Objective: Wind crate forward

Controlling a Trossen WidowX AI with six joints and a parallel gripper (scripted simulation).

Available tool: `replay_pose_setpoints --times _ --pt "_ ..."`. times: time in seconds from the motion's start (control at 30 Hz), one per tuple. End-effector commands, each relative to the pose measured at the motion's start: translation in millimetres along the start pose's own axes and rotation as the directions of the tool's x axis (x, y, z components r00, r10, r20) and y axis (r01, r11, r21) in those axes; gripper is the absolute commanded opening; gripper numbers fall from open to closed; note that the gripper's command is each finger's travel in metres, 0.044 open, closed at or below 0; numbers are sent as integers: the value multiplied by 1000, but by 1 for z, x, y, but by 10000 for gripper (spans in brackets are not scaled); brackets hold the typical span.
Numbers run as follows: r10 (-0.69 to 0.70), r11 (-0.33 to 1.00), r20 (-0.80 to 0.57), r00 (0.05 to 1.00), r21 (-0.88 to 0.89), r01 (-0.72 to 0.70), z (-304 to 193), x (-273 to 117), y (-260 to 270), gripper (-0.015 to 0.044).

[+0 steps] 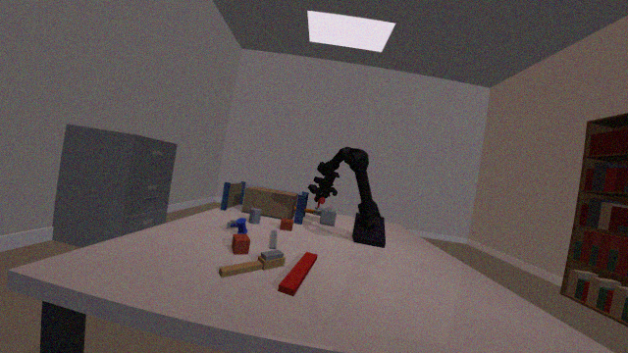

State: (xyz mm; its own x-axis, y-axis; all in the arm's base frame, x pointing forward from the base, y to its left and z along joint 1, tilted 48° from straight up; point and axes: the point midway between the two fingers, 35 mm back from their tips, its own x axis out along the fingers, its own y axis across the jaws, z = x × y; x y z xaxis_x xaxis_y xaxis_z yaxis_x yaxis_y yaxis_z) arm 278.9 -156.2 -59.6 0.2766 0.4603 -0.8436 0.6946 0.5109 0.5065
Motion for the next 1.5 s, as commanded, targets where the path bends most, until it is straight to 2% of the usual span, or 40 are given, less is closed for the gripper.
replay_pose_setpoints --times 0.0,1.47 --pt "0 1000 -20 1000 7 0 -12 -1 -2 0" --pt "-2 1000 -22 1000 9 2 -54 -22 -27 0"
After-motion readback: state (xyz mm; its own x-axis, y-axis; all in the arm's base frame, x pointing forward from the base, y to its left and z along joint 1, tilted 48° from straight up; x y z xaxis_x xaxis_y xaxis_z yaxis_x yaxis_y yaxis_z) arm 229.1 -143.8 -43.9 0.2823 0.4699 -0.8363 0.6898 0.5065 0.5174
